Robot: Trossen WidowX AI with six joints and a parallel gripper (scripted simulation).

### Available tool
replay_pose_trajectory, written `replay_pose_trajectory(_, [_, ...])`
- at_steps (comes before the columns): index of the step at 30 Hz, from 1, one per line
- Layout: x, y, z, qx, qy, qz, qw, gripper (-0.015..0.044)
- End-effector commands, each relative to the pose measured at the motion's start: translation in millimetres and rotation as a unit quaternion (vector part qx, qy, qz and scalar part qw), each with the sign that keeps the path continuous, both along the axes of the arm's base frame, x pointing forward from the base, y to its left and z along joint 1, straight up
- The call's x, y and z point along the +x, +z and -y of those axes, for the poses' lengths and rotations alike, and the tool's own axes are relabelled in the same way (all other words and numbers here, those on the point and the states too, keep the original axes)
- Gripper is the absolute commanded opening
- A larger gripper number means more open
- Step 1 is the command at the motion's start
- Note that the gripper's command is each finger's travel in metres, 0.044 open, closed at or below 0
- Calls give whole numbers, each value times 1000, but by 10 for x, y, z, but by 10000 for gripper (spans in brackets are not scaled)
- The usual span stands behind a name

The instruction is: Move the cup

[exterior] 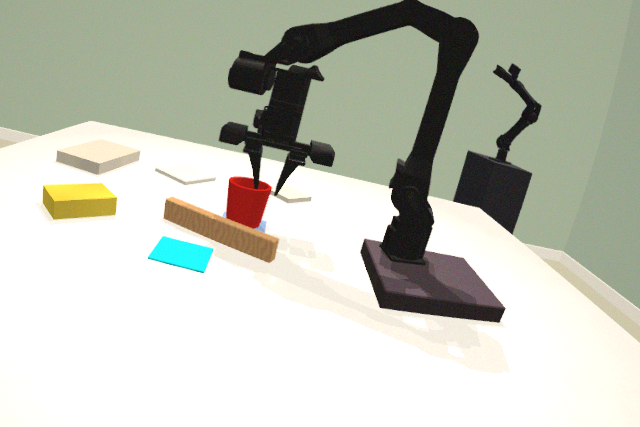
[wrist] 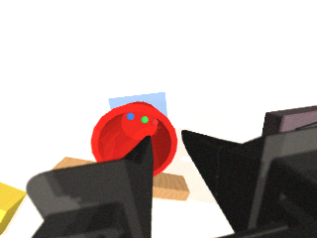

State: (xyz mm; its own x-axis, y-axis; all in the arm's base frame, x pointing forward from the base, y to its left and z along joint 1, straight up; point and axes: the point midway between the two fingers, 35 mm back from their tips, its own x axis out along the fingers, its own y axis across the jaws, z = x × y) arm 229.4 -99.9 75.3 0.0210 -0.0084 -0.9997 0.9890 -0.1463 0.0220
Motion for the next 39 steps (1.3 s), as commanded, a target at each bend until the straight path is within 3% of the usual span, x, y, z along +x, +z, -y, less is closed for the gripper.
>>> replay_pose_trajectory(1, [-11,-79,1,0,-1,-4,1000,148])
replay_pose_trajectory(20, [-30,-296,-2,0,-1,-4,1000,148])
replay_pose_trajectory(23, [-25,-280,-4,1,-1,-2,1000,69])
replay_pose_trajectory(33, [-25,-280,-4,1,-1,-2,1000,2])
replay_pose_trajectory(39, [-20,-231,-2,1,-1,-3,1000,0])
